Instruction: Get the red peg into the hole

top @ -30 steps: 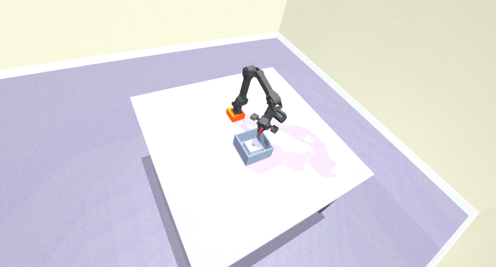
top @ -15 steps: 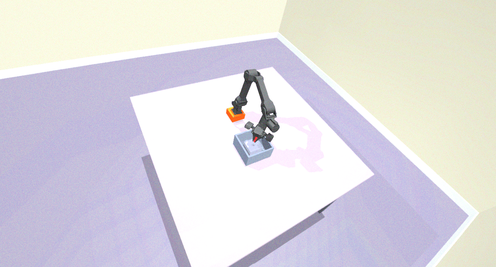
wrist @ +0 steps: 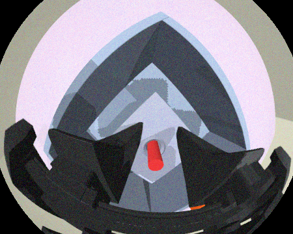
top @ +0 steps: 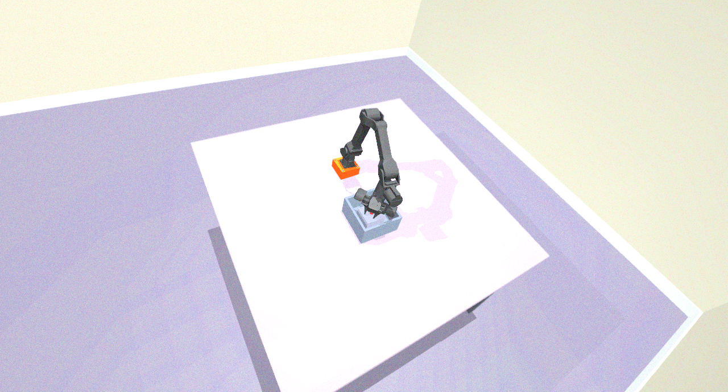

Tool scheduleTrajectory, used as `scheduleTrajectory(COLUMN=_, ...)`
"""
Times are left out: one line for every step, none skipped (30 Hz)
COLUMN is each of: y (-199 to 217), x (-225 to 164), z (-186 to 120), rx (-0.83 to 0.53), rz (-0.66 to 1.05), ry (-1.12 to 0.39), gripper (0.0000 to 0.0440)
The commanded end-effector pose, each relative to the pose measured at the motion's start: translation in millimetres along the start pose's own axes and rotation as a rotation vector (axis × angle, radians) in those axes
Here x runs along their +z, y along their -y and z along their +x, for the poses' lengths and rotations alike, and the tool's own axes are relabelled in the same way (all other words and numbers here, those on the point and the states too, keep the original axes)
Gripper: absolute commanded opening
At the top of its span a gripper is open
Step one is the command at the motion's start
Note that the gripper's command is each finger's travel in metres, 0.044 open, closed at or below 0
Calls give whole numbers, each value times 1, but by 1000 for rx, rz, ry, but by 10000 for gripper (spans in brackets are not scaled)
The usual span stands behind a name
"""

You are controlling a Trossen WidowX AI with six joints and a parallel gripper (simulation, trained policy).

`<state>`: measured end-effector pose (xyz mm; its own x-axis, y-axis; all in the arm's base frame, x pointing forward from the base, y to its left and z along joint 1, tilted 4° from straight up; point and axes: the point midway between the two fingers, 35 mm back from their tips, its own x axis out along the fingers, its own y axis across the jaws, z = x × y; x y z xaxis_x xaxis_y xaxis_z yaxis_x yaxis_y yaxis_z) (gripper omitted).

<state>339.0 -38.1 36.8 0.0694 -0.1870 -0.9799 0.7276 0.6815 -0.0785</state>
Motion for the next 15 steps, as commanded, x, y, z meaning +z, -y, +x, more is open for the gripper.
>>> scheduleTrajectory(y=-6, x=10, z=-2, rx=24, rz=-17, ry=-12, gripper=259)
scheduleTrajectory(y=-8, x=12, z=-4, rx=30, rz=-19, ry=-17, gripper=285)
scheduleTrajectory(y=-11, x=14, z=-5, rx=37, rz=-19, ry=-23, gripper=311)
scheduleTrajectory(y=-13, x=16, z=-7, rx=44, rz=-20, ry=-29, gripper=338)
scheduleTrajectory(y=-15, x=18, z=-9, rx=51, rz=-20, ry=-35, gripper=364)
scheduleTrajectory(y=-18, x=20, z=-11, rx=59, rz=-21, ry=-40, gripper=390)
scheduleTrajectory(y=-21, x=23, z=-13, rx=66, rz=-22, ry=-46, gripper=416)
scheduleTrajectory(y=-24, x=25, z=-15, rx=75, rz=-23, ry=-52, gripper=440)
scheduleTrajectory(y=-27, x=27, z=-17, rx=84, rz=-24, ry=-57, gripper=440)
scheduleTrajectory(y=-30, x=30, z=-19, rx=94, rz=-25, ry=-61, gripper=440)
scheduleTrajectory(y=-34, x=32, z=-22, rx=109, rz=-23, ry=-66, gripper=440)
scheduleTrajectory(y=-39, x=34, z=-25, rx=125, rz=-23, ry=-67, gripper=440)
scheduleTrajectory(y=-43, x=37, z=-28, rx=139, rz=-25, ry=-66, gripper=440)
scheduleTrajectory(y=-47, x=39, z=-30, rx=151, rz=-29, ry=-65, gripper=440)
scheduleTrajectory(y=-50, x=42, z=-33, rx=163, rz=-33, ry=-64, gripper=440)
